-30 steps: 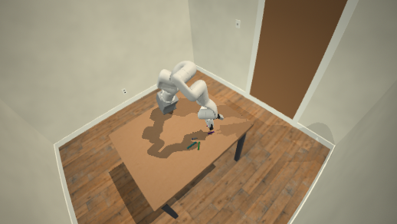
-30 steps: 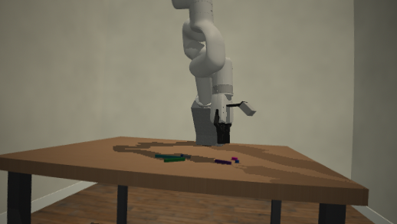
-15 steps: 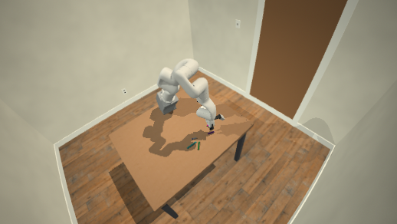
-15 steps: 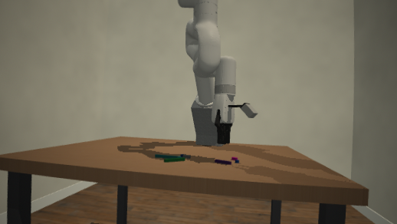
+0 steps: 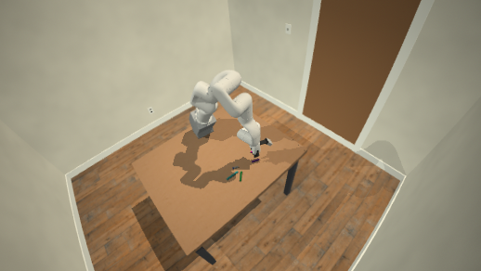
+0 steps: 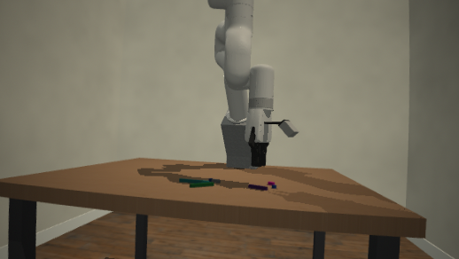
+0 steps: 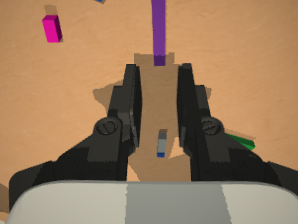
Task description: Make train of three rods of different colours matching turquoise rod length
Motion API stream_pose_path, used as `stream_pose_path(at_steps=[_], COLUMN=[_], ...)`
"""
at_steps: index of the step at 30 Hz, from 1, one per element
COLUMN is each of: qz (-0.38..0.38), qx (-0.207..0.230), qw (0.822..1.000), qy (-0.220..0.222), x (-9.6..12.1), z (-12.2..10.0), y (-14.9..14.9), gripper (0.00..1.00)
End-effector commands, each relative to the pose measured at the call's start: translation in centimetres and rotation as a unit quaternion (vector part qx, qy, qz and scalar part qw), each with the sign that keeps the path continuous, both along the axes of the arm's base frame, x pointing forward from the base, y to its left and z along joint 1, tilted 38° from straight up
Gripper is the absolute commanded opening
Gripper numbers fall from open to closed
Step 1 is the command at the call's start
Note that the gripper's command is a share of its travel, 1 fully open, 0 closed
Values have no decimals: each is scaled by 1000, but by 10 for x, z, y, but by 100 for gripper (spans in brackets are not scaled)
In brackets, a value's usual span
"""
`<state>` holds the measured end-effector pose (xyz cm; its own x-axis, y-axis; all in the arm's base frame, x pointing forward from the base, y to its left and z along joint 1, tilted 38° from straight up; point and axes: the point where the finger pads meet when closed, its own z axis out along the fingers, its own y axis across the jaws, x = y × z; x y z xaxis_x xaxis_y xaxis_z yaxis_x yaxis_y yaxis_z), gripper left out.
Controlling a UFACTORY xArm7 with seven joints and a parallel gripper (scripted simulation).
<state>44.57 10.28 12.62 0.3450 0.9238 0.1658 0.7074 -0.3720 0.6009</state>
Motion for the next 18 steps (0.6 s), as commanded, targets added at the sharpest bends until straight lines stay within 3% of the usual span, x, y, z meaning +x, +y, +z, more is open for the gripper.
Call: stream_pose_path(at_steps=[1,18], qz=[-1,-1], qx=[-1,-1], qw=[1000,1000], qy=[3,3], x=[0,7], z=[0,-7], y=[1,0], gripper=[24,24])
